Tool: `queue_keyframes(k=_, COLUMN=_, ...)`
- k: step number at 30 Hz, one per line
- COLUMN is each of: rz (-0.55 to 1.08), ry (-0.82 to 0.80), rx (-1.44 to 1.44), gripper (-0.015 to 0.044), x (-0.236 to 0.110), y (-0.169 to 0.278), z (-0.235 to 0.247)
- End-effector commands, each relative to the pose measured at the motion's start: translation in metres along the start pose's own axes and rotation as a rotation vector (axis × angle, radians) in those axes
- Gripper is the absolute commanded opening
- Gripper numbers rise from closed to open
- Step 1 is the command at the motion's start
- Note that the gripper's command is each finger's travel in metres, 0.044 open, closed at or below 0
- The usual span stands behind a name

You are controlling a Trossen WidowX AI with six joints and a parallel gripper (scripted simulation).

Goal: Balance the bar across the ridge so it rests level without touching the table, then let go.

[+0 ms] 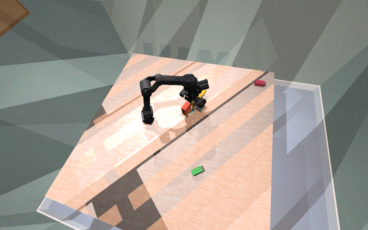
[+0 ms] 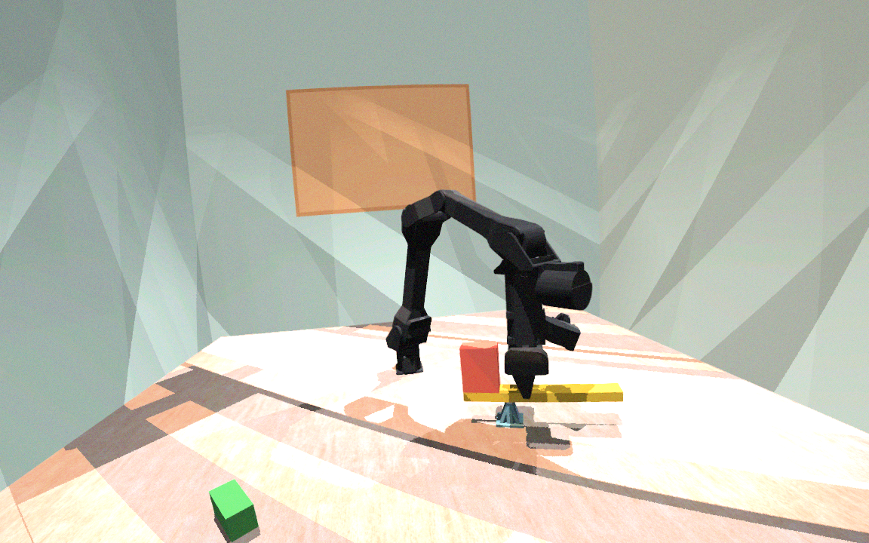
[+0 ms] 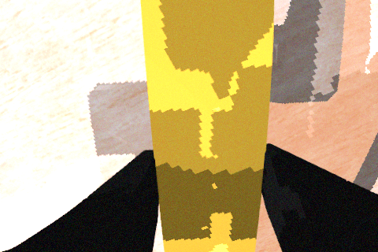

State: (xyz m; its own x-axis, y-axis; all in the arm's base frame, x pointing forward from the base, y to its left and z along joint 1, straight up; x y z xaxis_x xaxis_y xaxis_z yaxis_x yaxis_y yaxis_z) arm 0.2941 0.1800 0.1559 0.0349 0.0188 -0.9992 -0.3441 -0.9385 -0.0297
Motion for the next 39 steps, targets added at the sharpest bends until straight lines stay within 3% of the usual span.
queue_keyframes(k=1, rz=0.003, ry=-0.006, rx=0.002, gripper=0.0000, x=0.0048, y=-0.0003, z=0.0002)
queue_keyframes(k=39, rz=-0.002, ry=0.001, rx=-0.001, gripper=0.0000, x=-0.0008, y=-0.0006, z=-0.0002)
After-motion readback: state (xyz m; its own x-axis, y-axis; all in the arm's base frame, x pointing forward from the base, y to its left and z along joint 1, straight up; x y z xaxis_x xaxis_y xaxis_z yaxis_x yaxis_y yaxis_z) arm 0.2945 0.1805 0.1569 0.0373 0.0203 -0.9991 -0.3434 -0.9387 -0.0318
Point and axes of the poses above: the point midway between the two fingers, 35 mm back from their tips, its own x axis out along the fingers, its own z axis across the jaws, y = z × x, the point moved 6 cm from there along -x, back along the fingers, and after that the axes turned 1 degree about -x, right-handed, at the moved point
